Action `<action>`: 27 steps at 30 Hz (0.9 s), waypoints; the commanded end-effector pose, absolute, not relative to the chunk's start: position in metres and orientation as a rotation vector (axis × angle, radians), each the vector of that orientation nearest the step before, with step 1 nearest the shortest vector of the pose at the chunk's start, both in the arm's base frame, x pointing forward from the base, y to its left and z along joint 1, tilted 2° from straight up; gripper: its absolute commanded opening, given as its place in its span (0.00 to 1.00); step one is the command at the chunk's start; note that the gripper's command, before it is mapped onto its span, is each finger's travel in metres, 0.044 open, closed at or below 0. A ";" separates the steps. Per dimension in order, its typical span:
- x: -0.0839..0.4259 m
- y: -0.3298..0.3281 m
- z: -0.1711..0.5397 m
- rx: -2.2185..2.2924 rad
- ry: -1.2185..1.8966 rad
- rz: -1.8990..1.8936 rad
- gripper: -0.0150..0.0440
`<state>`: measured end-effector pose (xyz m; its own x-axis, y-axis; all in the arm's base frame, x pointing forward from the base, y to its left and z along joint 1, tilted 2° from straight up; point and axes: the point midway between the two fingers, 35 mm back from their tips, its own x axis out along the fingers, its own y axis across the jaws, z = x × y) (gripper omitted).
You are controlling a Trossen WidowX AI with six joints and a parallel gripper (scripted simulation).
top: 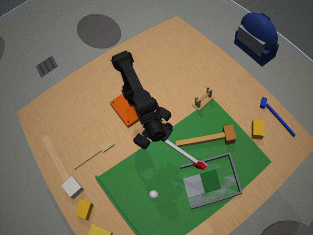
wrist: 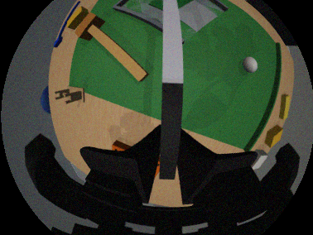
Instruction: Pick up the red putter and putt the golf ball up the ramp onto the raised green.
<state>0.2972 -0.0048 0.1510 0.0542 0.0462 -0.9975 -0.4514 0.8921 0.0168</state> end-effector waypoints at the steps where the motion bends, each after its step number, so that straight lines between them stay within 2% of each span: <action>1: 0.299 -0.032 0.157 -0.229 1.493 0.245 0.25; 16: 0.282 -0.117 0.166 0.145 1.527 -0.218 0.25; 27: 0.281 -0.121 0.163 0.161 1.527 -0.238 0.25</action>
